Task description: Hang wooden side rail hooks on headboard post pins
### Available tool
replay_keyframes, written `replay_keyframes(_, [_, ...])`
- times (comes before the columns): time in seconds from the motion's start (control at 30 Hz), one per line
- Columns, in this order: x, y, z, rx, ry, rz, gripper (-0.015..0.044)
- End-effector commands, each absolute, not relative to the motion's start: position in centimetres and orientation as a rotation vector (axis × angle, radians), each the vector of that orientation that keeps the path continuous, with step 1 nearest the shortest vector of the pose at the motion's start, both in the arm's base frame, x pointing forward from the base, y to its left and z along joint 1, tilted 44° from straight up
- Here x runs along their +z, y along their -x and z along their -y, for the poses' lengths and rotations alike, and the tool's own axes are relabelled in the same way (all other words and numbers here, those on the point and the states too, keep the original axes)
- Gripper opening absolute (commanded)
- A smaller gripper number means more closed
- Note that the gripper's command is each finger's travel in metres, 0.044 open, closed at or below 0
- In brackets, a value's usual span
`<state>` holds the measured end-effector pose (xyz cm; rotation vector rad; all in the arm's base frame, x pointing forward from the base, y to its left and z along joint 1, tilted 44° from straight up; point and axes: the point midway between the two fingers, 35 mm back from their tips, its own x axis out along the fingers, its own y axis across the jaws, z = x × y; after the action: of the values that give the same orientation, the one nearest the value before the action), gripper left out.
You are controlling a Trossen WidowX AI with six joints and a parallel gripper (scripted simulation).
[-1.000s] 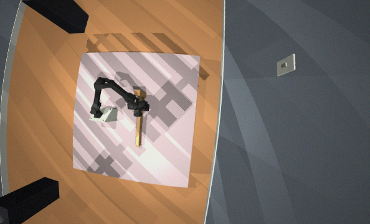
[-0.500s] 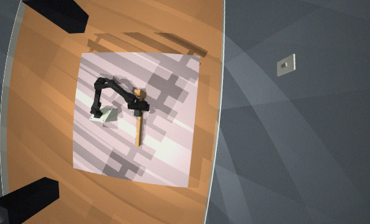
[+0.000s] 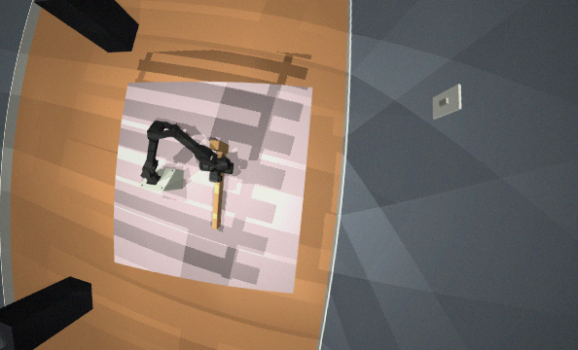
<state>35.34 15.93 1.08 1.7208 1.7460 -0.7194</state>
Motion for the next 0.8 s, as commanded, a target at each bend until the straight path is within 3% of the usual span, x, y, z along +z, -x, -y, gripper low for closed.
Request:
replay_keyframes(0.0, [1.1,-35.4,-16.2,-0.705,-1.727,-1.754,0.0])
replay_keyframes(0.03, [1.1,-35.4,-16.2,-0.705,-1.727,-1.754,0.0])
replay_keyframes(0.6, [3.2,-35.4,-13.8,-0.71,-1.725,-1.751,0.044])
replay_keyframes(0.77, [3.9,-35.4,-13.1,-0.706,-1.726,-1.753,0.044])
